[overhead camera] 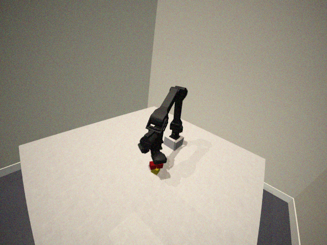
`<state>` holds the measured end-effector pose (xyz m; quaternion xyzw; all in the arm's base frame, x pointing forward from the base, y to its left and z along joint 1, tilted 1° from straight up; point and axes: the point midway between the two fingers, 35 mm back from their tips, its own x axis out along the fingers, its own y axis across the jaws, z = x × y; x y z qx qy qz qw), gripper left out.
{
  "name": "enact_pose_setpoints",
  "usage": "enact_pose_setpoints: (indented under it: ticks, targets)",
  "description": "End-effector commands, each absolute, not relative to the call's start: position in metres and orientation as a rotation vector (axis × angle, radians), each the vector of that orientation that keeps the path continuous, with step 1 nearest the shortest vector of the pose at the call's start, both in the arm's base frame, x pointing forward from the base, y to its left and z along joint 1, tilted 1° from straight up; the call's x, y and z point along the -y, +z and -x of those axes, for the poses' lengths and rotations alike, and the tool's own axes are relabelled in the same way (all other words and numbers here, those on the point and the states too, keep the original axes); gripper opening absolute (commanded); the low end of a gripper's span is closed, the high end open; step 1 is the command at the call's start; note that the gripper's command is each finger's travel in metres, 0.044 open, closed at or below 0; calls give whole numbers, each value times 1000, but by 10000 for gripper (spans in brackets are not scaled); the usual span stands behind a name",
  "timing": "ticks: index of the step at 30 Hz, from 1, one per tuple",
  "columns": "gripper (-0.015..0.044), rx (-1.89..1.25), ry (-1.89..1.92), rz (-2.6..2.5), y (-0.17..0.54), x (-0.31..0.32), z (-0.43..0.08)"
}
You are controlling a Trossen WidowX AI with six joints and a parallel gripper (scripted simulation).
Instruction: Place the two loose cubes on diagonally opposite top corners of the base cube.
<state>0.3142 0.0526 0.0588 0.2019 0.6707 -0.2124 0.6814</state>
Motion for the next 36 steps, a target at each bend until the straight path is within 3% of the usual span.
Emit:
enact_pose_setpoints:
  ticks: [1,25,32,36]
  targets:
    - [205,-1497,-474,-457,67,-53,-315]
    - [205,-1497,-474,-457,88,-53,-314]
    - [389,-1502,-471,-456,87,-88,-306]
    - [400,-1505,-468,-459,87,-143,-283]
